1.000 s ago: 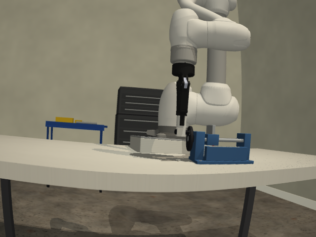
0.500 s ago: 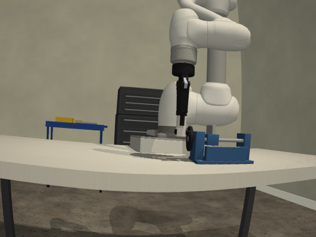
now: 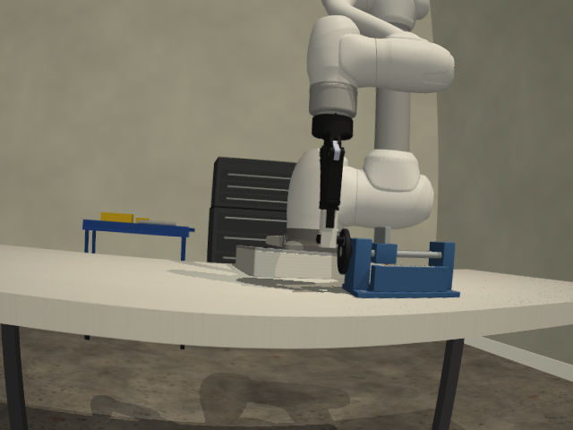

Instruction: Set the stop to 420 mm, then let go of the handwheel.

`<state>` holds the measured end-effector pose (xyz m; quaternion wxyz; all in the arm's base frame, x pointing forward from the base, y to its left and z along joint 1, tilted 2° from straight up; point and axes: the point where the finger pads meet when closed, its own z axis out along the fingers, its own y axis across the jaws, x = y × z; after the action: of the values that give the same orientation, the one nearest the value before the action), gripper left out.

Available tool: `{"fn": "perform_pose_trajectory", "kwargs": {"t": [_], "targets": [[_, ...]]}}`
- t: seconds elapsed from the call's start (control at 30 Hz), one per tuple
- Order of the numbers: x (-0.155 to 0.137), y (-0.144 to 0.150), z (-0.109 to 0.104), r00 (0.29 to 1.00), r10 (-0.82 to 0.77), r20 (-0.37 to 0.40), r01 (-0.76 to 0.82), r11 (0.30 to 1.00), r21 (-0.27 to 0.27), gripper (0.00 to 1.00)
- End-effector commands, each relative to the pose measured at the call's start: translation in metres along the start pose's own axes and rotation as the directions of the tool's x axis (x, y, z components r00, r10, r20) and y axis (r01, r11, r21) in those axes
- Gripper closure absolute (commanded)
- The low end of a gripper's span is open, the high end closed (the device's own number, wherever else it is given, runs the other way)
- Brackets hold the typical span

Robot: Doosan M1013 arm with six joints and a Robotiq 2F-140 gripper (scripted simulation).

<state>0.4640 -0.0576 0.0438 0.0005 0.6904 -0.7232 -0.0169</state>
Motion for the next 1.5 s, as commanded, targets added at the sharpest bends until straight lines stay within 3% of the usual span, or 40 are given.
{"fn": "perform_pose_trajectory", "kwargs": {"t": [0.0, 1.47], "targets": [[0.0007, 0.0002, 0.0031, 1.0, 0.0, 0.001, 0.0, 1.0, -0.001, 0.96], [0.0006, -0.0035, 0.0075, 1.0, 0.0, 0.001, 0.0, 1.0, -0.001, 0.96]]}}
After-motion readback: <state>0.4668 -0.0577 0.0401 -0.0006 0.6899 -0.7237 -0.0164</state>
